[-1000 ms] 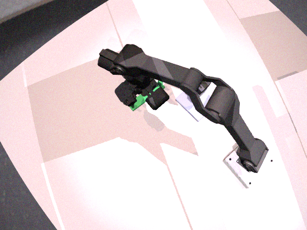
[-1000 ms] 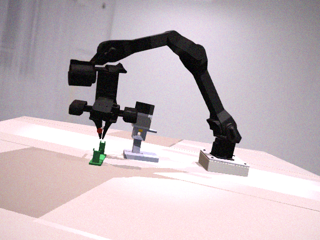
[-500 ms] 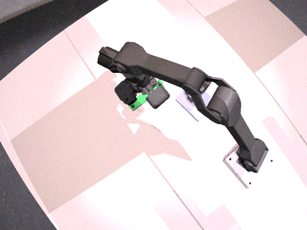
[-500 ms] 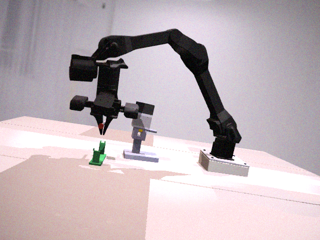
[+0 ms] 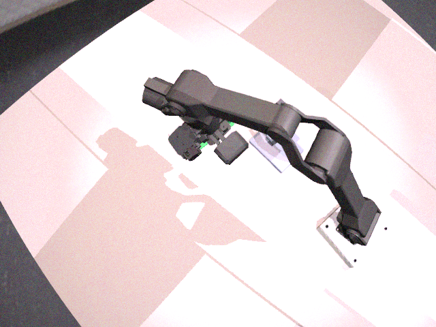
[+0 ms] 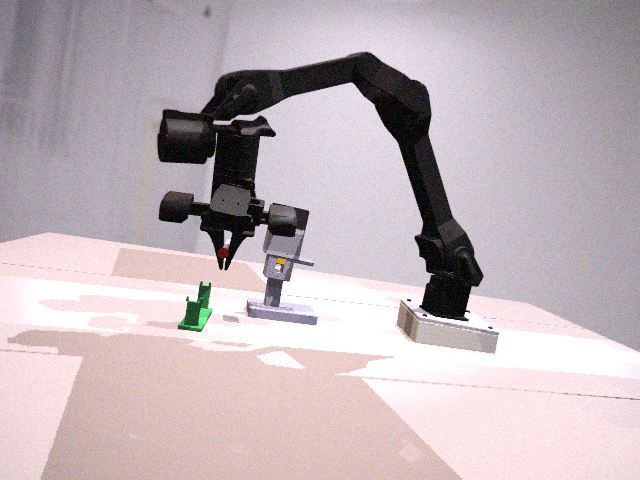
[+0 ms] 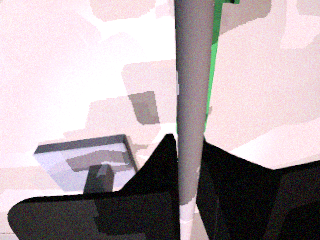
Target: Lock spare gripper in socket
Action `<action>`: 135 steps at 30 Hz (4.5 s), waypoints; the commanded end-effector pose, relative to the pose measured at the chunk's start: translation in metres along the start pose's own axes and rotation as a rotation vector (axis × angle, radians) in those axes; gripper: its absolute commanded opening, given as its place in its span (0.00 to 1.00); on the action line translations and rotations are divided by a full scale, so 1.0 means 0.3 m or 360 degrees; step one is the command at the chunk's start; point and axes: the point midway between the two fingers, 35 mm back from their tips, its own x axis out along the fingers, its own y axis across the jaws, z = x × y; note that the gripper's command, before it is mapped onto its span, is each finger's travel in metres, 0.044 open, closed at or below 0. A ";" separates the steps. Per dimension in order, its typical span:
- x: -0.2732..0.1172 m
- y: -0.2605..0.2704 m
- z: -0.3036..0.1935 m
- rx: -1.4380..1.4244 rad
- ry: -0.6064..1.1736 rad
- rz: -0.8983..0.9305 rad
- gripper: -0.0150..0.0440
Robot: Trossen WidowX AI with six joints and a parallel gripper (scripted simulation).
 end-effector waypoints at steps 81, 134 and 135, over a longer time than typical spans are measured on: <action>0.126 0.298 -0.021 -0.0098 -0.0025 0.0003 0.25; 0.161 0.288 -0.145 -0.0111 -0.0024 0.0052 0.25; 0.162 0.288 -0.148 -0.0111 -0.0024 0.0054 0.25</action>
